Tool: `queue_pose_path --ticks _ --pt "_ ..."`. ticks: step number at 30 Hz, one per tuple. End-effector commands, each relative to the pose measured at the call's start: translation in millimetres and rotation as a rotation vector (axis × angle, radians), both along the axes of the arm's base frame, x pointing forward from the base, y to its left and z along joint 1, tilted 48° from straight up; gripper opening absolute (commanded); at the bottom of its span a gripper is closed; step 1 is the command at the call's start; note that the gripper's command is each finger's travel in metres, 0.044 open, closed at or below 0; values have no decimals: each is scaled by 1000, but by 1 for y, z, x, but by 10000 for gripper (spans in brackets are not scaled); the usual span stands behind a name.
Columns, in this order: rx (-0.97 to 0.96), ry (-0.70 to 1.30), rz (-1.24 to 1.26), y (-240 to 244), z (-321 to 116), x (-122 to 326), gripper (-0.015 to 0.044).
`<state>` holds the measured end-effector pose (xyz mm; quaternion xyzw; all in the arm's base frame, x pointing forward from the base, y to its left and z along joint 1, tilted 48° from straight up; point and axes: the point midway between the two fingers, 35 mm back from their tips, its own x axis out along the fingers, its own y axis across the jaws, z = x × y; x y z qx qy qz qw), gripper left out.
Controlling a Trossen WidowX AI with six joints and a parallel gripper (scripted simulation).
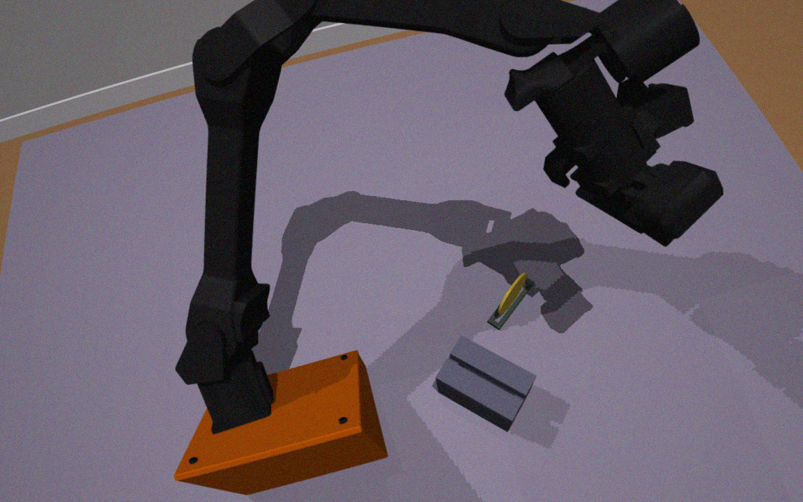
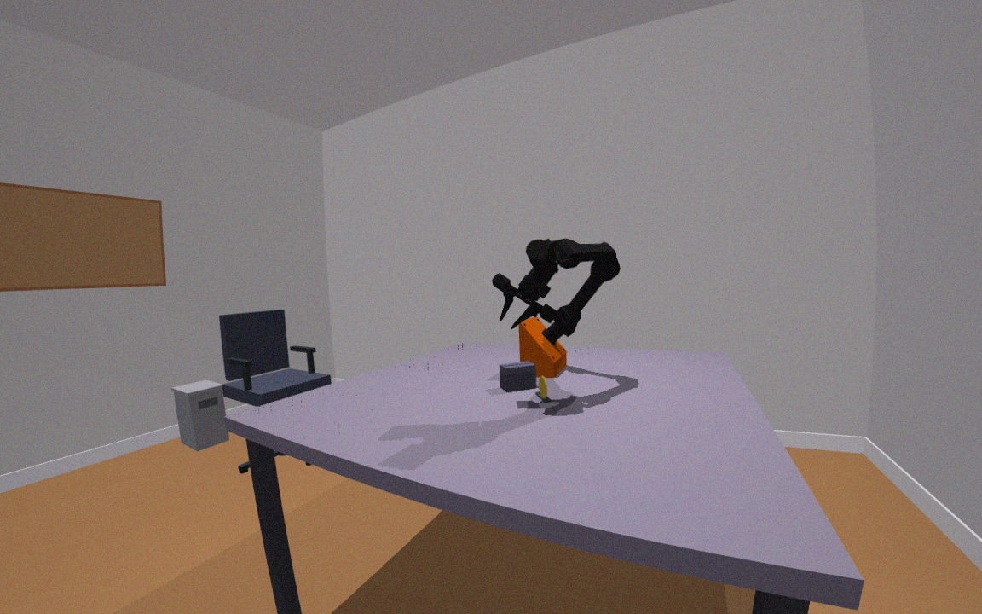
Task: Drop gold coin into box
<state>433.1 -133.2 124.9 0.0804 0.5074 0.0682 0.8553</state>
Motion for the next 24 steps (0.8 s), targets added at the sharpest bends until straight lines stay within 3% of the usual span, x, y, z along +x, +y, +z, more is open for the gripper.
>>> queue_pose_path --ticks 1,7,19,24 --pt "203 96 377 58 -32 -47 161" --pt "424 72 620 101 -35 -83 161" --pt "430 70 624 109 -28 -88 161" --pt "432 69 625 134 -51 -84 161"
